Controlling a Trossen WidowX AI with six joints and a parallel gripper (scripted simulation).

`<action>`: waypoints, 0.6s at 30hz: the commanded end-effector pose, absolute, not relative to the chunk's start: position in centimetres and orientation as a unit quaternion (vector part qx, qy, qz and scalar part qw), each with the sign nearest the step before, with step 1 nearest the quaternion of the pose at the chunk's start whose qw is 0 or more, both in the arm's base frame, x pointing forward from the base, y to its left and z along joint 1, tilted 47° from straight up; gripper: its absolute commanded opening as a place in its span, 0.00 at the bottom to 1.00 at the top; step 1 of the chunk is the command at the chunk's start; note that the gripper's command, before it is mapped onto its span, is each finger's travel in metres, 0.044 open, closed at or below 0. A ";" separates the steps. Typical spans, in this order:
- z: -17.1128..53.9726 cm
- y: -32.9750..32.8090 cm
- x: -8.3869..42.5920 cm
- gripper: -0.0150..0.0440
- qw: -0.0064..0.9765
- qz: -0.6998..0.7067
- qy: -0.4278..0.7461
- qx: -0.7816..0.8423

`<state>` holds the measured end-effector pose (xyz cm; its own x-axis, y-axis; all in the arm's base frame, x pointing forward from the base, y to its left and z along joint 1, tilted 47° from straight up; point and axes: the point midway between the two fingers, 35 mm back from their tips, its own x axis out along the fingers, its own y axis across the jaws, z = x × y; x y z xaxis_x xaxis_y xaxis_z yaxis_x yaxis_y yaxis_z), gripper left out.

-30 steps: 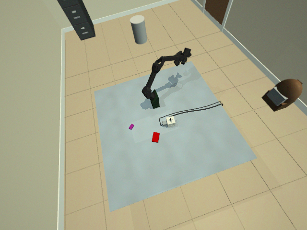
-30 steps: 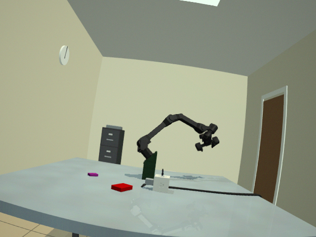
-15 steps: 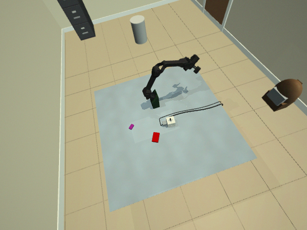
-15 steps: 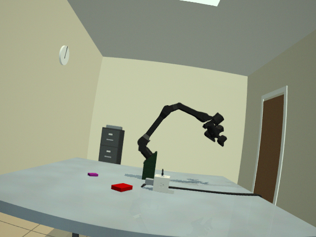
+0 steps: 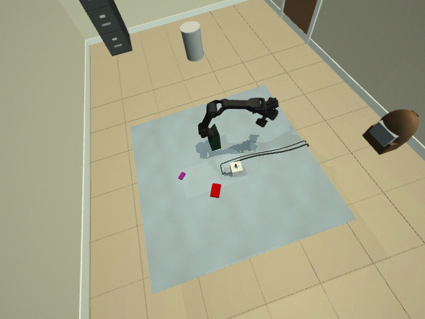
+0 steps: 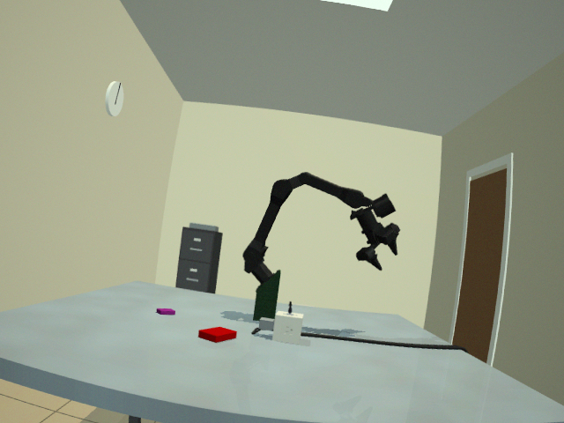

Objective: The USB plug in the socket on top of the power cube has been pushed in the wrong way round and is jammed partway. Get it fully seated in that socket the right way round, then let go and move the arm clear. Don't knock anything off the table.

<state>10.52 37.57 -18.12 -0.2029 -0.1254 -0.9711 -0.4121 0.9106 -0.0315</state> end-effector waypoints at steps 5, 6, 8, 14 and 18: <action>-14.6 29.1 19.8 1.00 0.687 -0.231 0.689 0.002; -14.1 28.0 20.7 1.00 0.690 -0.266 0.673 0.023; -13.1 25.9 22.2 1.00 0.695 -0.330 0.636 0.062; -9.6 19.1 26.1 1.00 0.690 -0.496 0.497 0.173; -7.0 14.1 28.2 1.00 0.672 -0.587 0.381 0.242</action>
